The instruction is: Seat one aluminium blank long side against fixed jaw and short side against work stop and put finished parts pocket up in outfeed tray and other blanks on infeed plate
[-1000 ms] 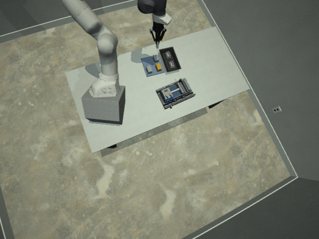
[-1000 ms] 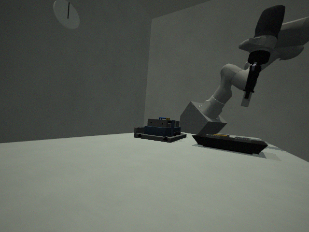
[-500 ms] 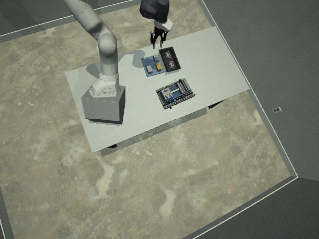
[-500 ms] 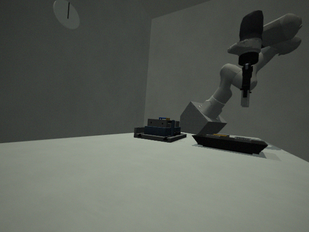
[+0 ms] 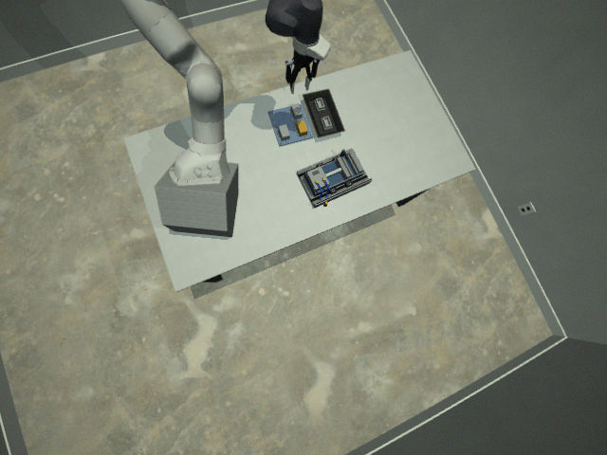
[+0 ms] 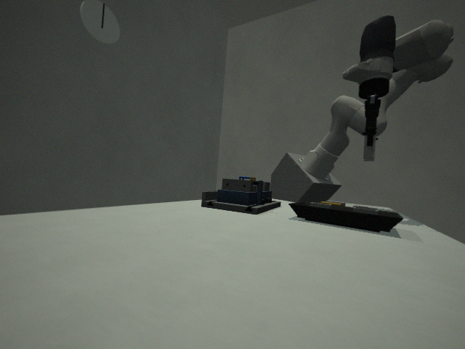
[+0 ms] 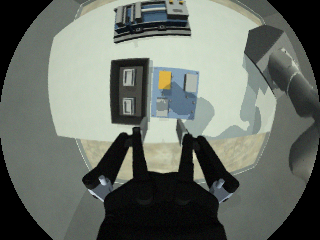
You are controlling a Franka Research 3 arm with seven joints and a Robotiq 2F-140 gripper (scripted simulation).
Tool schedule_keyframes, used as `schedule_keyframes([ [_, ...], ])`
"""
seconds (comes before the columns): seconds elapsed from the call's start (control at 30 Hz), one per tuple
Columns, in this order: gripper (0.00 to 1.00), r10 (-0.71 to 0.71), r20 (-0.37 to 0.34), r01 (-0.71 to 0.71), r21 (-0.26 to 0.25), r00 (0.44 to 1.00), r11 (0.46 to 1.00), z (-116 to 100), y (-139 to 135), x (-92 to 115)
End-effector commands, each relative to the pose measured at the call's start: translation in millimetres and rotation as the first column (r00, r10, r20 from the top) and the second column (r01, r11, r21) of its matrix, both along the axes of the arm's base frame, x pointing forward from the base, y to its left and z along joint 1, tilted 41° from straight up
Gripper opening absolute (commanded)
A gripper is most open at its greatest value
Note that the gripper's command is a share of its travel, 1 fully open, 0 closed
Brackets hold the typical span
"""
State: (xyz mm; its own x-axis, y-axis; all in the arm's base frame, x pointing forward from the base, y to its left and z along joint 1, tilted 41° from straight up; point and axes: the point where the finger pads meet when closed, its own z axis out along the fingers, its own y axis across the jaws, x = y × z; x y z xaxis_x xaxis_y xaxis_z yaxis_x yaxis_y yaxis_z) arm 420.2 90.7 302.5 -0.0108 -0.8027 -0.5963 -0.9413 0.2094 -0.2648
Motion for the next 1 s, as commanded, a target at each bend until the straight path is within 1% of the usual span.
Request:
schedule_keyframes([
  [0.0, 0.40, 0.010, 0.007, -0.010, -0.005, 1.000, 1.000, -1, -1, 0],
  [0.57, 0.40, 0.010, 0.007, -0.010, -0.005, 1.000, 1.000, -3, 0, 1],
  [0.97, 0.40, 0.011, 0.007, -0.011, -0.005, 1.000, 1.000, -18, 11, 7],
])
